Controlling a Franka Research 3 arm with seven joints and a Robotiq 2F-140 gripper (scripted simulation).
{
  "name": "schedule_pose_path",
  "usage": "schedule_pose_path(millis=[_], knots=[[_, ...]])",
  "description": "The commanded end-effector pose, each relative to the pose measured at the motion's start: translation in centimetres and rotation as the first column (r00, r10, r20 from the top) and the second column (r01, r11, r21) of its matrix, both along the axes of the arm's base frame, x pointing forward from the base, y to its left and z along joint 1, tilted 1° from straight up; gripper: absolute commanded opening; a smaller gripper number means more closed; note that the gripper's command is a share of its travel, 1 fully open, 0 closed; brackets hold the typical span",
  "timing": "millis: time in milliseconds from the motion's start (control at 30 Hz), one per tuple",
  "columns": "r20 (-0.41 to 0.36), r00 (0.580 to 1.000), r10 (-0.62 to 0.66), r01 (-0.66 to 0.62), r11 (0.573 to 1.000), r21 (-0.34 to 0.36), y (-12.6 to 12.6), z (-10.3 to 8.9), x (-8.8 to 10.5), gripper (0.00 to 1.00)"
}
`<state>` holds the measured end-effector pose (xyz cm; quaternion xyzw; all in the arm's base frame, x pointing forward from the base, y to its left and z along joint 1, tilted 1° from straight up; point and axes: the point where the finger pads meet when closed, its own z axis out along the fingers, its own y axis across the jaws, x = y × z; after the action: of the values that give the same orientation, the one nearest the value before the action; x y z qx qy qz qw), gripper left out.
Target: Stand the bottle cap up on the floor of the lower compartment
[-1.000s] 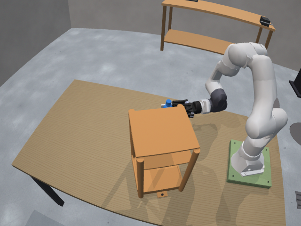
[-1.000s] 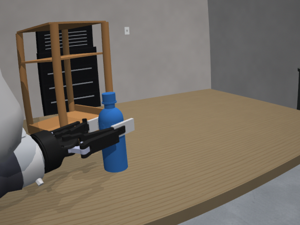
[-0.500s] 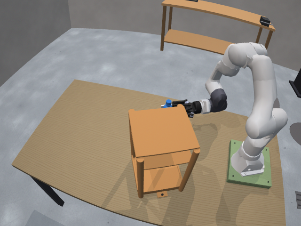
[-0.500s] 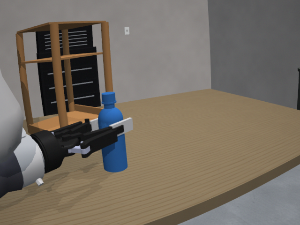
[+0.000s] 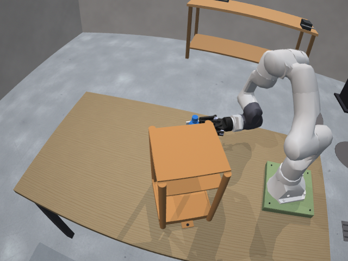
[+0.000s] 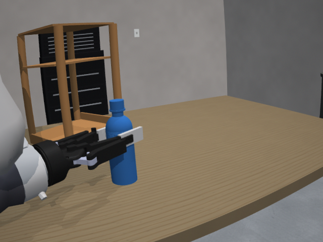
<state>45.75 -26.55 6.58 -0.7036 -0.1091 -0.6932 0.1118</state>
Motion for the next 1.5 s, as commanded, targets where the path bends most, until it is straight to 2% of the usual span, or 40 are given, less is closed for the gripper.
schedule_pose_path(millis=[0, 533, 1000, 1467], knots=[[0.005, 1.0, -0.002, 0.002, 1.0, -0.004, -0.1, 0.1, 0.1, 0.0], [0.005, 1.0, -0.002, 0.002, 1.0, -0.004, -0.1, 0.4, 0.1, 0.0], [0.005, 1.0, -0.002, 0.002, 1.0, -0.004, -0.1, 4.0, 0.1, 0.0], [0.005, 1.0, -0.002, 0.002, 1.0, -0.004, -0.1, 5.8, 0.1, 0.0]])
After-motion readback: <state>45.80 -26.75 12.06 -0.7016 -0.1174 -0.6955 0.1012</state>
